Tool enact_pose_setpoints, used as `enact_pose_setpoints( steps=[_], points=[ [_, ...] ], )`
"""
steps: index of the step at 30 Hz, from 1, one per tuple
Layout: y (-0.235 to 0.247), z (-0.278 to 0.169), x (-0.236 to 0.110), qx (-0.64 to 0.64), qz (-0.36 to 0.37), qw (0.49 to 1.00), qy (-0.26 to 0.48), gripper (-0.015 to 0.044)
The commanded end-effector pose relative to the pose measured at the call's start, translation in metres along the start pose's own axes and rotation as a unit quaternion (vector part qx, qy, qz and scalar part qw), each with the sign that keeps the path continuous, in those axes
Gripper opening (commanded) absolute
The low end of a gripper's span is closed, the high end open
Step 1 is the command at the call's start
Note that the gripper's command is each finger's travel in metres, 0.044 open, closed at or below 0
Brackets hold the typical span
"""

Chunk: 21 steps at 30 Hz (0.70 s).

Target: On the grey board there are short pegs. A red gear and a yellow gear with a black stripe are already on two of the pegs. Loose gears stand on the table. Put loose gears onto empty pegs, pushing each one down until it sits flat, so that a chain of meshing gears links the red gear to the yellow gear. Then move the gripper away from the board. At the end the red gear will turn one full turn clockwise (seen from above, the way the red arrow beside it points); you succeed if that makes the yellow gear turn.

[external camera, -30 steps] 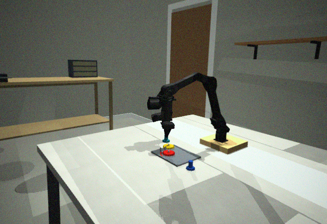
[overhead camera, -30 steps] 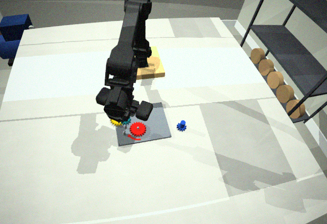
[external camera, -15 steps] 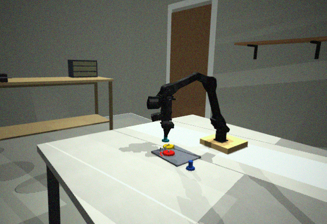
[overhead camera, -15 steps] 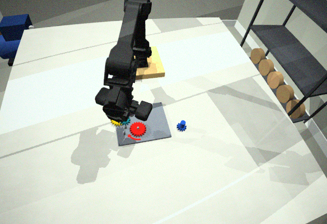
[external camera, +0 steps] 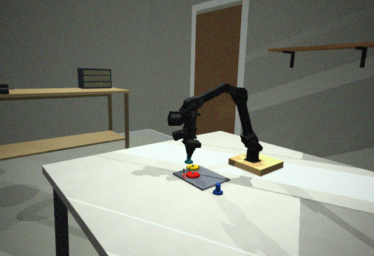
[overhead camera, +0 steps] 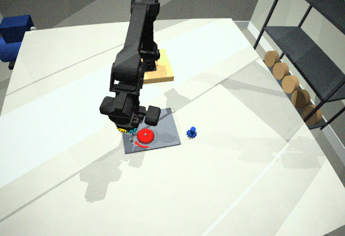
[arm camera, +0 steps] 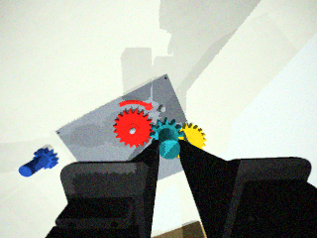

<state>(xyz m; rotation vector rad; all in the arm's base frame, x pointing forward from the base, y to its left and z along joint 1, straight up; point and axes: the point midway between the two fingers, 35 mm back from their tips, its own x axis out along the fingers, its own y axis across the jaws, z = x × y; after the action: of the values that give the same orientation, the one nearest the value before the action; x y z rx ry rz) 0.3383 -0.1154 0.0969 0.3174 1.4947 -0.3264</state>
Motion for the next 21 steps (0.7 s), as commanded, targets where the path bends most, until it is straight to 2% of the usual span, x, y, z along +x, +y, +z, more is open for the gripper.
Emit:
enact_pose_setpoints(
  steps=[1,10,21],
  points=[
    [0.0,-0.003,0.01,-0.037,0.001,0.999,0.006,0.0],
    [0.0,-0.002,0.021,-0.015,0.001,1.0,0.006,0.0],
    [0.0,-0.003,0.038,0.123,0.0,0.992,0.006,0.0]
  ],
)
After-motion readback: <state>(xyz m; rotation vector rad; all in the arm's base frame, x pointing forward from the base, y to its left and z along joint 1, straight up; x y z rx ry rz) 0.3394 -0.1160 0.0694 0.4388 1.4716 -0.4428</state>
